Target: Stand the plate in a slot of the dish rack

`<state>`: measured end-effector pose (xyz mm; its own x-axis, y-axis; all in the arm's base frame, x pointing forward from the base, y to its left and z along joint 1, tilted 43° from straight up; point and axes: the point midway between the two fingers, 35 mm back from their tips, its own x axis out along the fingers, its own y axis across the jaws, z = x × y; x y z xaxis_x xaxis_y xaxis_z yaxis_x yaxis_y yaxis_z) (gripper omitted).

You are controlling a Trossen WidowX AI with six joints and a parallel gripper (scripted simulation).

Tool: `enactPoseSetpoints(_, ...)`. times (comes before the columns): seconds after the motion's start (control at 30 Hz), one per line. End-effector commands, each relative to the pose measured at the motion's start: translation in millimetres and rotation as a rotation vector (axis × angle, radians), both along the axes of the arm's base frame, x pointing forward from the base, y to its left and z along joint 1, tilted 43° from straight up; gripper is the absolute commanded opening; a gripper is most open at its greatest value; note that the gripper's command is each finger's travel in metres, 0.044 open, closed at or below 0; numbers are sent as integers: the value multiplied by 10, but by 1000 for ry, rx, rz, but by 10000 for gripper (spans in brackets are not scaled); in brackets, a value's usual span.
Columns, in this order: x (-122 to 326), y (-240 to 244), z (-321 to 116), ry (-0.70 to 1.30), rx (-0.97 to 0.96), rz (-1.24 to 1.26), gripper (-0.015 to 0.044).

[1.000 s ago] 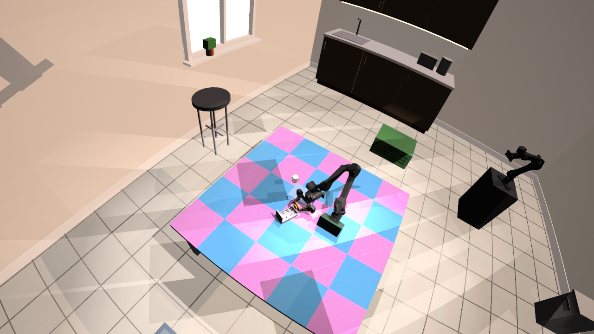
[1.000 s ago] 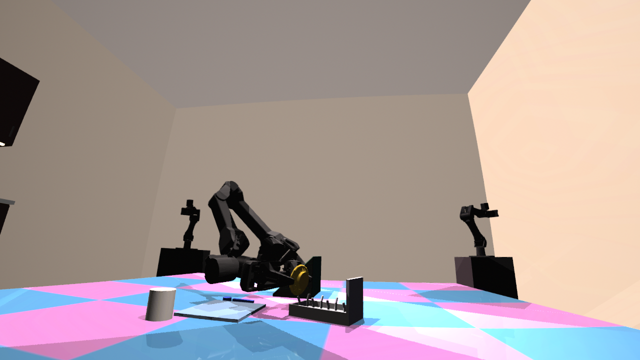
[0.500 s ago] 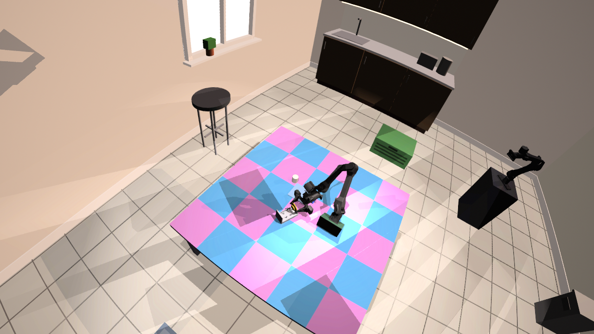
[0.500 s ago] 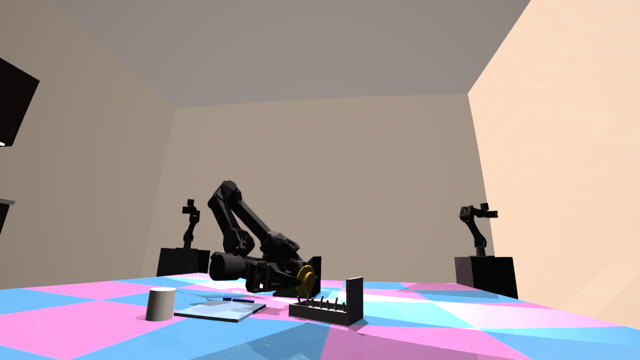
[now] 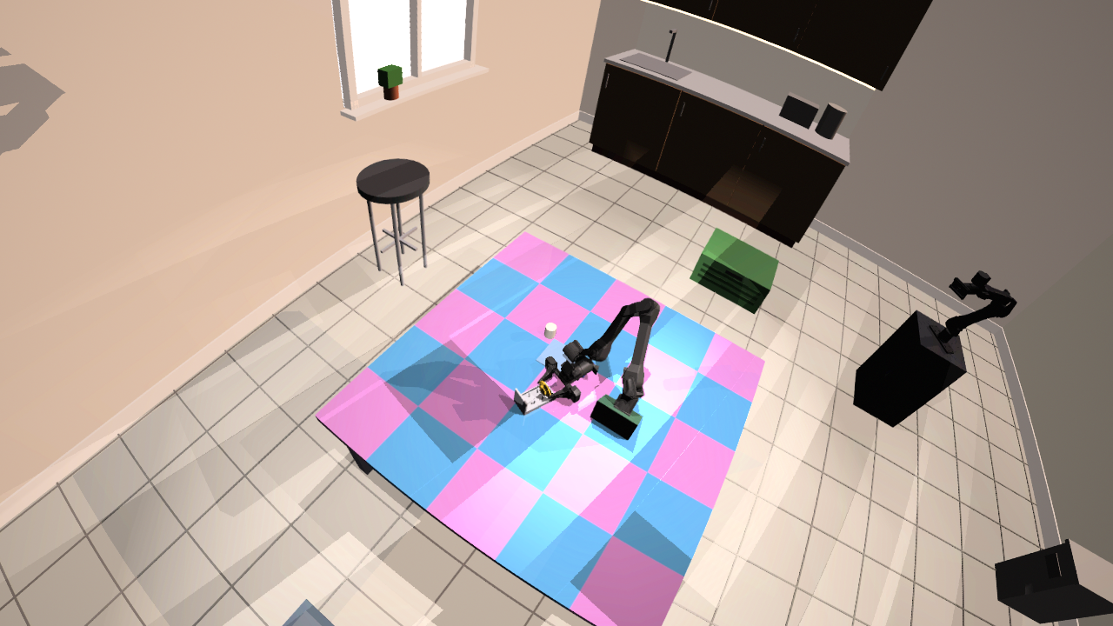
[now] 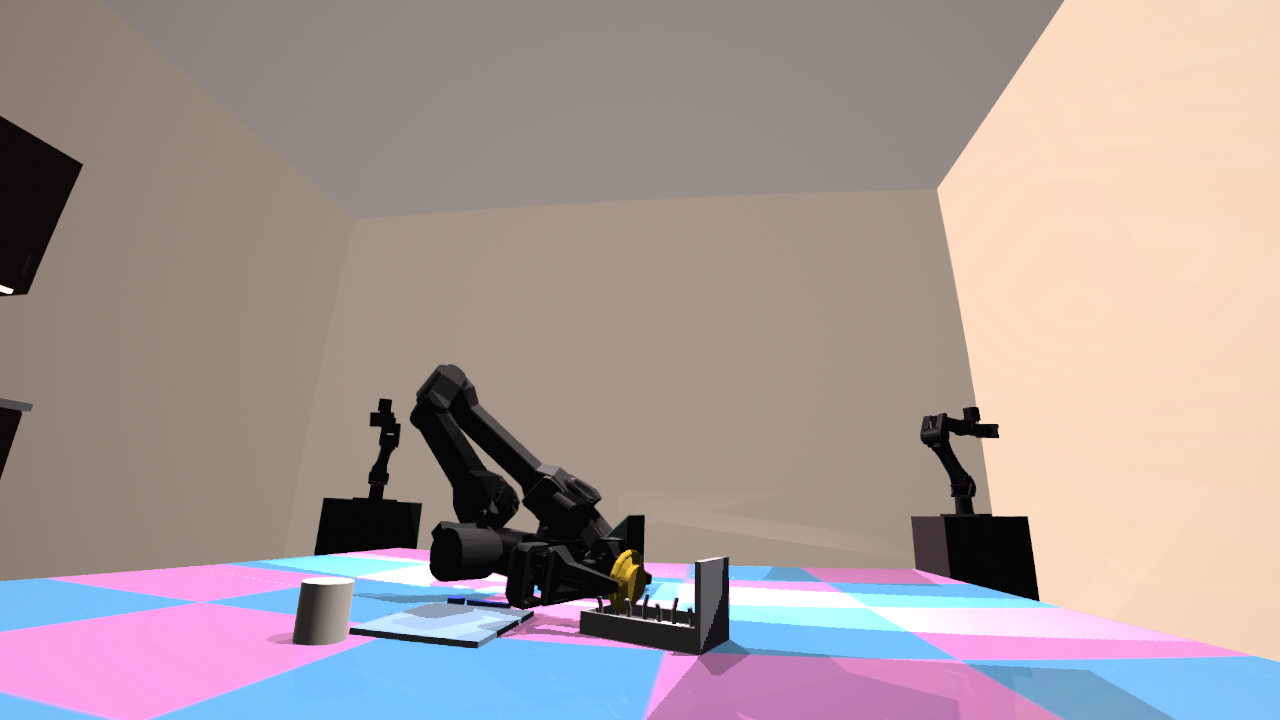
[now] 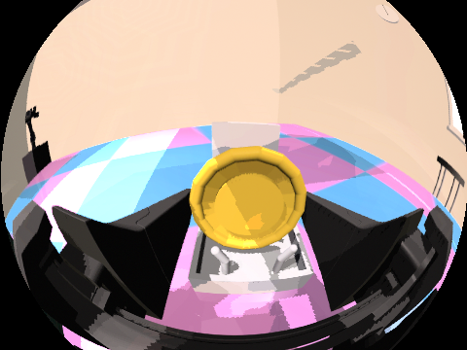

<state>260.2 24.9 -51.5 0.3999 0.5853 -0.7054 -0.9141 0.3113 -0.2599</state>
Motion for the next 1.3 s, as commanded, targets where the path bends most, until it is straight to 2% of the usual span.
enactPoseSetpoints(0.0,8,0,5,-5,0,2,0)
enactPoseSetpoints(0.33,3,6,11,-2,-1,1,0)
enactPoseSetpoints(0.83,10,3,13,-7,-2,3,394)
enactPoseSetpoints(1.13,15,14,25,-6,-3,3,400)
enactPoseSetpoints(1.27,92,262,298,-2,-11,8,400)
